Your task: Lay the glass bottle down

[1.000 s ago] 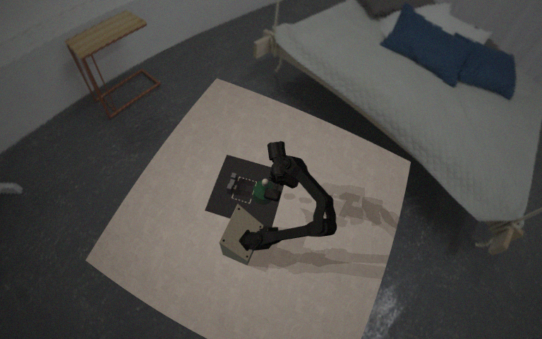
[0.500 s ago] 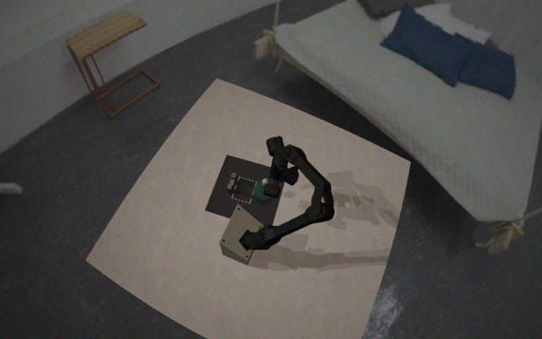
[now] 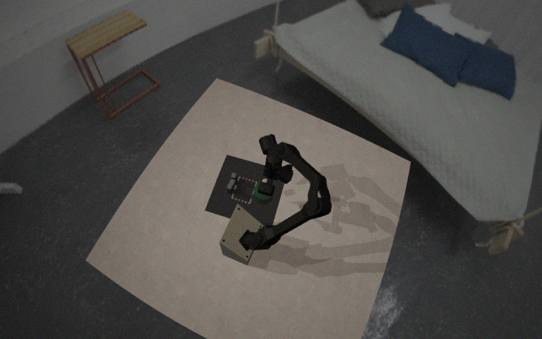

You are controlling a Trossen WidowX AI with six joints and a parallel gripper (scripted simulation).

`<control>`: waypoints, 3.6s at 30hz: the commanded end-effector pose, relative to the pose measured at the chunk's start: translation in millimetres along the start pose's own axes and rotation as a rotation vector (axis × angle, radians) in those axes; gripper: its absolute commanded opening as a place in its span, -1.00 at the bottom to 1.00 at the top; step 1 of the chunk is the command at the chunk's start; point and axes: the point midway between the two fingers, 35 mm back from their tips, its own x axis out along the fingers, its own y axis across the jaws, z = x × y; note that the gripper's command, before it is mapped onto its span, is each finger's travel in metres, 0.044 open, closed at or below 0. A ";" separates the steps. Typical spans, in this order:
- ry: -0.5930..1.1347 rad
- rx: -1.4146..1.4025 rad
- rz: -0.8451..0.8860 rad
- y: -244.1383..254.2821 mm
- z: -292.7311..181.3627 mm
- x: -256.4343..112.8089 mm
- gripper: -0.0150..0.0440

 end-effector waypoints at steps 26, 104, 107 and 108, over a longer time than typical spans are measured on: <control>0.004 0.005 -0.002 -0.4 -16.9 0.3 -0.09; -0.143 -0.031 0.006 -0.6 -84.5 -7.4 -0.09; -0.150 -0.034 0.007 -0.7 -88.5 -7.0 -0.09; -0.152 -0.035 0.008 -0.7 -89.9 -6.9 -0.09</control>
